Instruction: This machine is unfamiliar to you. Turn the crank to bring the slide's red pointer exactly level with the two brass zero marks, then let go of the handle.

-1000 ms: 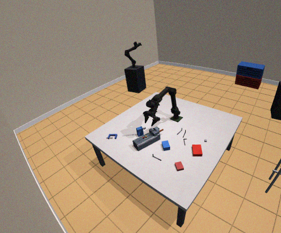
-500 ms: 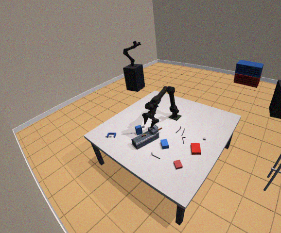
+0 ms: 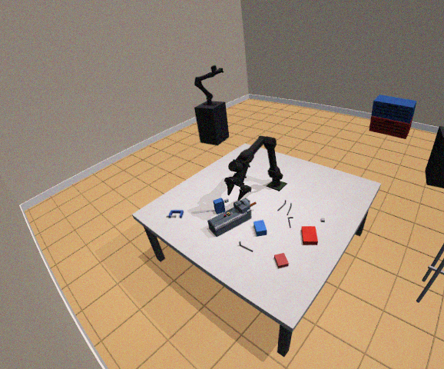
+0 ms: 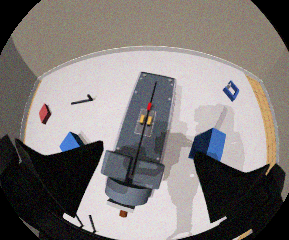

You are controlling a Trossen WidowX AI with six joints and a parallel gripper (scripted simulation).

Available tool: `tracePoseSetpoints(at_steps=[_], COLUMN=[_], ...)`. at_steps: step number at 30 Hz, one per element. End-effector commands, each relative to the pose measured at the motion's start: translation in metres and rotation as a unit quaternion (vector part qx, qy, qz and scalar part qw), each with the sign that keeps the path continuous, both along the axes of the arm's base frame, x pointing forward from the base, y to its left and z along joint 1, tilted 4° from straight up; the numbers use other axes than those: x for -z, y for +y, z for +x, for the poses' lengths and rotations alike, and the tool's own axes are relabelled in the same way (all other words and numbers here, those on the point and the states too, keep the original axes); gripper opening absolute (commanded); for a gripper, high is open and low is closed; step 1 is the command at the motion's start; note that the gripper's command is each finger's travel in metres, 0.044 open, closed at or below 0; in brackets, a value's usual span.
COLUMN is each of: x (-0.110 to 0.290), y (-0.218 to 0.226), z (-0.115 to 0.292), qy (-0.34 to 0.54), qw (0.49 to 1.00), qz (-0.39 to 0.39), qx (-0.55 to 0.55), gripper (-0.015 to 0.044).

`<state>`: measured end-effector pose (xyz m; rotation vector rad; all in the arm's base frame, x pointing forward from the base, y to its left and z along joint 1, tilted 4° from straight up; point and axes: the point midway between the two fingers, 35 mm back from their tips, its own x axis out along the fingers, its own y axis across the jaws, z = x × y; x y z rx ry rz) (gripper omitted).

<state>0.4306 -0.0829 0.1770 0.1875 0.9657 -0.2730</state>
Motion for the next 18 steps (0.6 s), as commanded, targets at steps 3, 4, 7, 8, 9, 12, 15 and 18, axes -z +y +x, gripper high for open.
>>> tracePoseSetpoints(at_steps=[3,4,7,8,9,12,15,18], x=[-0.025,-0.026,-0.027,-0.027,-0.028,-0.028,-0.029,-0.028], y=[0.000,0.001,0.011,0.015,0.019,0.031,0.041,0.050], z=[0.003,0.002,-0.007,-0.011,-0.015,-0.028,-0.041,-0.054], qy=[-0.007,-0.007,-0.010,-0.012,-0.013,-0.019,-0.026,-0.035], qw=[1.000,1.000,1.000,1.000,1.000,0.999,0.999,0.998], qz=[-0.001,-0.002,-0.010,-0.013,-0.017,-0.027,-0.037,-0.046], qx=[0.001,0.001,0.007,0.010,0.012,0.020,0.028,0.037], gripper=[0.0440,0.0440,0.0440,0.0440,0.0440,0.0440,0.0440,0.0440])
